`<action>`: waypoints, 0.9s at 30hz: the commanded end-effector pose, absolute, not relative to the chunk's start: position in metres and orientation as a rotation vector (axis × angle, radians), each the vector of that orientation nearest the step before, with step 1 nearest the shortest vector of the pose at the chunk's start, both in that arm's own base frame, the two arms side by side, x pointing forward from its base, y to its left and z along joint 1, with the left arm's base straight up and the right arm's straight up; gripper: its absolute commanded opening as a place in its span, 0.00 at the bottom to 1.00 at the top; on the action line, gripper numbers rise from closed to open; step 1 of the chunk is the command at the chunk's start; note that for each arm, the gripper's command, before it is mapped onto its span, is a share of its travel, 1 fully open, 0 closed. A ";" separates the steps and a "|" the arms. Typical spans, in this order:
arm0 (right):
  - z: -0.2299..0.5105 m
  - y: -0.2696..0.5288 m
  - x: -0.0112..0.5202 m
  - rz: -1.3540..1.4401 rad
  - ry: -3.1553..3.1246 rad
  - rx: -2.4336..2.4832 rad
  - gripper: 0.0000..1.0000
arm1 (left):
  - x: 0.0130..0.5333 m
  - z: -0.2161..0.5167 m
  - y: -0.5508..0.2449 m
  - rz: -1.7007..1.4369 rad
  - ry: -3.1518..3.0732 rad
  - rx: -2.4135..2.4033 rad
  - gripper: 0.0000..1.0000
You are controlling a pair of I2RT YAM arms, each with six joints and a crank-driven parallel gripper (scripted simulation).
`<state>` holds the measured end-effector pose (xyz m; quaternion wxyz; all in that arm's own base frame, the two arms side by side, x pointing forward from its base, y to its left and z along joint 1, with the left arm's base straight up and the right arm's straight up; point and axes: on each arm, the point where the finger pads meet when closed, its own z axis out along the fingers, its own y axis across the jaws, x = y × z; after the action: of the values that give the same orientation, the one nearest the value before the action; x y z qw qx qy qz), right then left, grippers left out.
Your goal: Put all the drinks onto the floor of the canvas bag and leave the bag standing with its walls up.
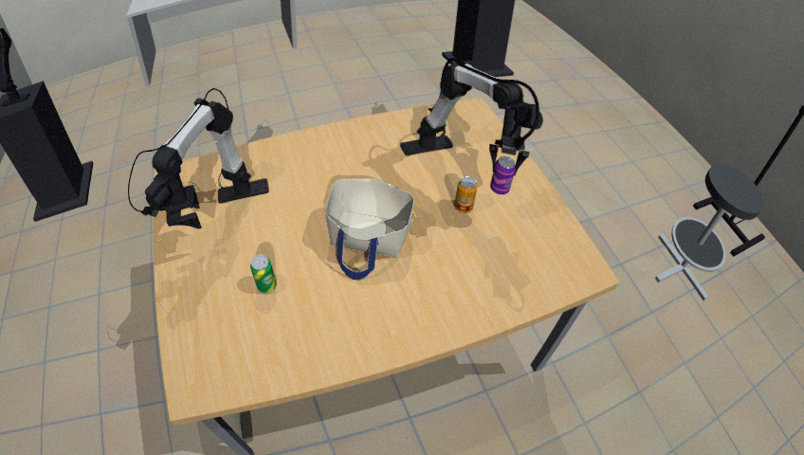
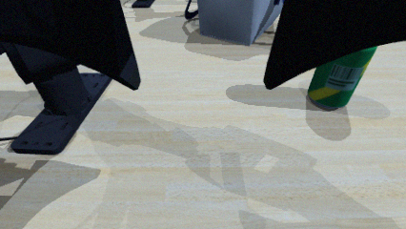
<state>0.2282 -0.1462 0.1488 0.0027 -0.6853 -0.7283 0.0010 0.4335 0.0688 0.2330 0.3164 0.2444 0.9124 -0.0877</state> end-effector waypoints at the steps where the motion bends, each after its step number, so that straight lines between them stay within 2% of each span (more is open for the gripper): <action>1: 0.162 -0.151 0.232 0.027 -2.338 -2.200 1.00 | 0.450 0.285 0.052 -0.114 2.216 0.641 0.74; 27: 0.162 -0.151 0.232 0.027 -2.338 -2.200 1.00 | 0.448 0.290 -0.005 -0.152 2.160 0.657 0.74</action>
<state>0.2282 -0.1462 0.1488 0.0027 -0.6853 -0.7283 0.0010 0.4251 -0.0137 0.2465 0.3339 0.2625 0.9010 -0.0885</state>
